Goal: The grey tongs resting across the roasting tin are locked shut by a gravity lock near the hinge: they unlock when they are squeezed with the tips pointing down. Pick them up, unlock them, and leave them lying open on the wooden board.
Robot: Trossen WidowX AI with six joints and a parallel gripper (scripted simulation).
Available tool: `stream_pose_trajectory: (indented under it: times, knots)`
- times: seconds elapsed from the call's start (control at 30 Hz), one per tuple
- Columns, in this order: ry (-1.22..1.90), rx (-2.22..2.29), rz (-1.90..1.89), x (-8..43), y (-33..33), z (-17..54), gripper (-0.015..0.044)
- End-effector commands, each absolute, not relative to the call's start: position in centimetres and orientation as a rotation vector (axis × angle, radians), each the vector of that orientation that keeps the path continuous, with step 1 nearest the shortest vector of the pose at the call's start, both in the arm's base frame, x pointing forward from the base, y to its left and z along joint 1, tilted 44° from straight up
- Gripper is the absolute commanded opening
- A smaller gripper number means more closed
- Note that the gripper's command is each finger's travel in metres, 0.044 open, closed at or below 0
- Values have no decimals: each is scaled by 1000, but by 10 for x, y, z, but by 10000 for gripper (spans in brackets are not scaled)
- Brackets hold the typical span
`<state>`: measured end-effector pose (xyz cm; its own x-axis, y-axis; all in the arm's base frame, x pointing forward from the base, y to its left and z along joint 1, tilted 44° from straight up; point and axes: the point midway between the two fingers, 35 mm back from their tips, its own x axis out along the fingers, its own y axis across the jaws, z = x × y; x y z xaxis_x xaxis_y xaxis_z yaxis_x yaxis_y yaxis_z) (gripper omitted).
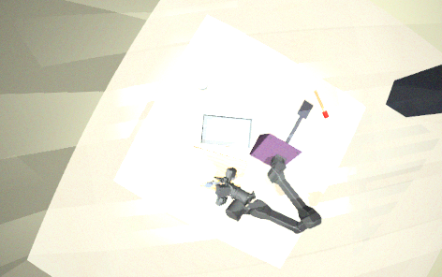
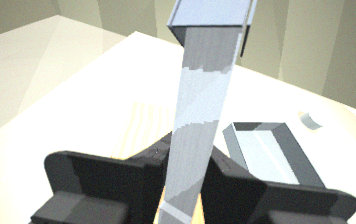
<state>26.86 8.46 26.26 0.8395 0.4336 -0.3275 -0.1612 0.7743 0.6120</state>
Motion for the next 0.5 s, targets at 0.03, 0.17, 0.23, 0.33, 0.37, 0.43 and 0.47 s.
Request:
stream_pose_trajectory:
  times: [0.03, 0.17, 0.23, 0.33, 0.37, 0.43, 0.47]
  knots:
    - [358, 655, 311, 262, 76, 273, -150]
    - [268, 696, 298, 256, 69, 280, -150]
    - [227, 717, 294, 253, 66, 283, -150]
    - [212, 724, 293, 252, 65, 284, -150]
    - [212, 724, 293, 252, 65, 284, -150]
    - [212, 724, 293, 252, 65, 284, -150]
    - [212, 724, 293, 252, 65, 284, -150]
